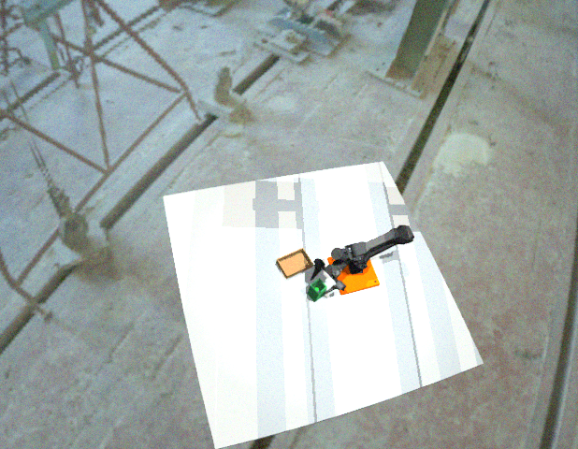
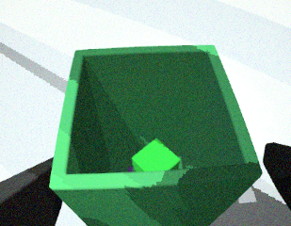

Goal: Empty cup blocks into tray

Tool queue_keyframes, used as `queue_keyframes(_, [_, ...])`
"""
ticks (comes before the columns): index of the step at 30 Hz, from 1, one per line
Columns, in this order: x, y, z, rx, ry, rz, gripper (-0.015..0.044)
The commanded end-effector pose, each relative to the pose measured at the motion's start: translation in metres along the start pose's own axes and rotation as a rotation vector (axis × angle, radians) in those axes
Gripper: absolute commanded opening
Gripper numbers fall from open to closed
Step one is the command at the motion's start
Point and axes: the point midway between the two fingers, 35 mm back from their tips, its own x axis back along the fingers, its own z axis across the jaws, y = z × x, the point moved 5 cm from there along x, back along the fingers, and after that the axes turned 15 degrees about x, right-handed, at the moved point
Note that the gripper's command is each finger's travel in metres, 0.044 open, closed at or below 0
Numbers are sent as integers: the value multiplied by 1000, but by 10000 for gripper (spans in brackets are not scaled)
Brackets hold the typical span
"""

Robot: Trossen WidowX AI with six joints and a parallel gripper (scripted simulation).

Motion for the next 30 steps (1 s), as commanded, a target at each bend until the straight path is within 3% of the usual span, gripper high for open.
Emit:
queue_keyframes(1, [-7, -1, 1, -4, 1, 3, 440])
queue_keyframes(12, [-22, -2, 2, -5, 1, 2, 440])
queue_keyframes(15, [-24, -3, 2, -5, 1, 2, 362])
queue_keyframes(23, [-24, -3, 2, -5, 1, 2, 362])
queue_keyframes(30, [-24, -3, 2, -5, 1, 2, 315])
